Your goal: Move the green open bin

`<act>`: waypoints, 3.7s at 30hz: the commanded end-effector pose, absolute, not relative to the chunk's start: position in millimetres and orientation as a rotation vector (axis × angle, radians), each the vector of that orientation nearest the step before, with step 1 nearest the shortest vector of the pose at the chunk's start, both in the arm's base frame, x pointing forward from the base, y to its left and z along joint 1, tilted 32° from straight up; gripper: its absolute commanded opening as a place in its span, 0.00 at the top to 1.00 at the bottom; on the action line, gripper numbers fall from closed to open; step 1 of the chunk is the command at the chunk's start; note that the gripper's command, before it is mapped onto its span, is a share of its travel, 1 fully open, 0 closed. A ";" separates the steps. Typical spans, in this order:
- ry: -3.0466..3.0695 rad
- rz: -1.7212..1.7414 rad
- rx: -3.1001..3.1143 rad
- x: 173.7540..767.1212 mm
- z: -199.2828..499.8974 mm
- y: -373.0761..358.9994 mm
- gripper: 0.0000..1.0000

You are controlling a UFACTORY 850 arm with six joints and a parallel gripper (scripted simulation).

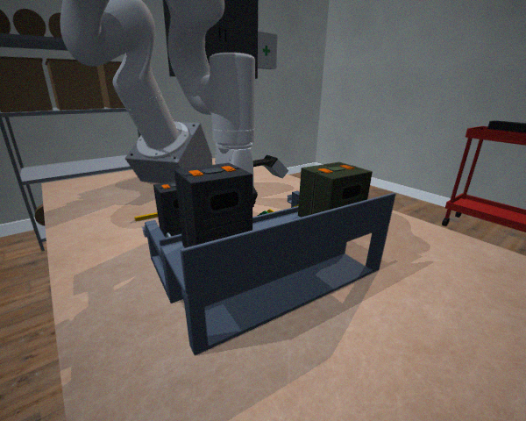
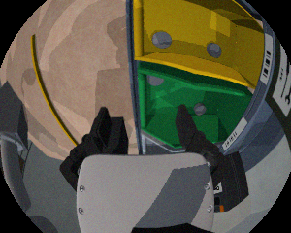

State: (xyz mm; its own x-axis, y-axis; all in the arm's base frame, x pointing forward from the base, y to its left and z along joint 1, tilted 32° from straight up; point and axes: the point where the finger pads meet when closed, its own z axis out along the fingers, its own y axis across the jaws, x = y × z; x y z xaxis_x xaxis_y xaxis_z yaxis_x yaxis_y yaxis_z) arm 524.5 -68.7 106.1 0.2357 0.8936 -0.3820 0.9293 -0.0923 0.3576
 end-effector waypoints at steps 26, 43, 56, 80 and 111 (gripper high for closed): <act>1.663 -0.088 1.989 527.6 99.2 -72.3 0.00; 1.663 -0.088 1.989 530.4 90.7 -76.6 0.00; 1.663 -0.088 1.989 532.0 85.8 -79.2 0.00; 1.663 -0.088 1.989 531.7 86.6 -78.7 0.00; 1.663 -0.088 1.989 531.6 87.0 -78.5 1.00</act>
State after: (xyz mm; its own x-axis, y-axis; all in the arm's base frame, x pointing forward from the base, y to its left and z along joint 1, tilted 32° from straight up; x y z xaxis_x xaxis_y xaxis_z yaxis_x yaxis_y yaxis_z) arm 531.1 -78.8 86.5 0.2358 0.8936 -0.3819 0.9293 -0.0923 0.3576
